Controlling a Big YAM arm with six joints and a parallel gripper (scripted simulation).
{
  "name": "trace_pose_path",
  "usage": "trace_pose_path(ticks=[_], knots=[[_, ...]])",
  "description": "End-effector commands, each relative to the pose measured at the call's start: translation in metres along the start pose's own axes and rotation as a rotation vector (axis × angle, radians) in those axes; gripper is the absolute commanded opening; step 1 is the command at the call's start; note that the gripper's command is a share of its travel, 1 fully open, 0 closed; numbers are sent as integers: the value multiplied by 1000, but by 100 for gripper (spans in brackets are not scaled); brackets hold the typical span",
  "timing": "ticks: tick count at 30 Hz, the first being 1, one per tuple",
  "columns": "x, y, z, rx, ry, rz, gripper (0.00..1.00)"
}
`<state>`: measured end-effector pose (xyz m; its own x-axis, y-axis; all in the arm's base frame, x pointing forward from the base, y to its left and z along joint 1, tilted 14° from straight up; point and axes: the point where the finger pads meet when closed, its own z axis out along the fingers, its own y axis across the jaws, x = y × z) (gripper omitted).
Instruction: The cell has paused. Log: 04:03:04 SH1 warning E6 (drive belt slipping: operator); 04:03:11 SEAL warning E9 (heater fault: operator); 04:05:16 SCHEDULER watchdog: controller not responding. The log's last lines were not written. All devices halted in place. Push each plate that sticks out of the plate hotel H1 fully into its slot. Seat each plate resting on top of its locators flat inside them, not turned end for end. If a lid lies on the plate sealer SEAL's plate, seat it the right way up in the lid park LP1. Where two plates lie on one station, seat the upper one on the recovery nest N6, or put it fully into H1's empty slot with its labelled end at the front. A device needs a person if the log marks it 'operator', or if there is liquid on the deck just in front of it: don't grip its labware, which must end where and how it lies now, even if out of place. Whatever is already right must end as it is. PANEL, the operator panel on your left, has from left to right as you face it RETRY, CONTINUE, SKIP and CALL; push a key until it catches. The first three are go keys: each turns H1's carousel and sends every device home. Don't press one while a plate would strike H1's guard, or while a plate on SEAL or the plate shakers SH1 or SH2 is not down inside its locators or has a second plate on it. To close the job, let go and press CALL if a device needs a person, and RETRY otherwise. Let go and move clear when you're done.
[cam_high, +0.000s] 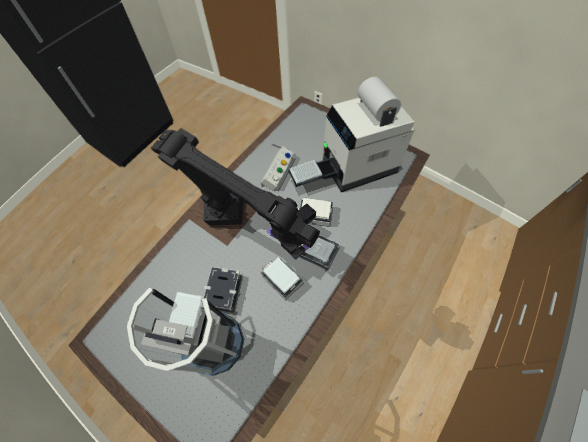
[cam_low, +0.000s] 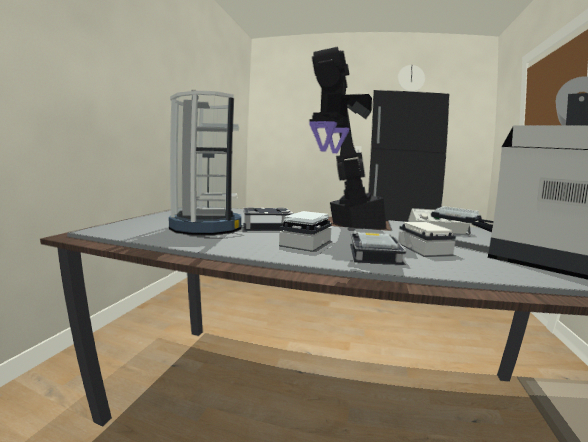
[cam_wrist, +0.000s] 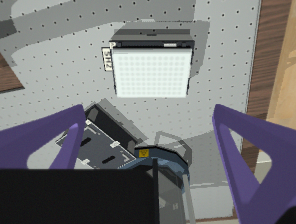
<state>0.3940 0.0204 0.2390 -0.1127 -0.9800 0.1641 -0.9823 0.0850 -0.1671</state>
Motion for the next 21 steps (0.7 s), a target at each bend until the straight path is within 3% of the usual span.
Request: trace_pose_path(ticks=[1,6,7,10,21], knots=[[2,-6,5,20,-6,-3,100],[2,-7,17,9,-3,-3,100],[-2,-11,6,44,-13,-11,100],[2,-7,28,9,-3,-3,100],[3,-6,55,14,-4,-2,100]])
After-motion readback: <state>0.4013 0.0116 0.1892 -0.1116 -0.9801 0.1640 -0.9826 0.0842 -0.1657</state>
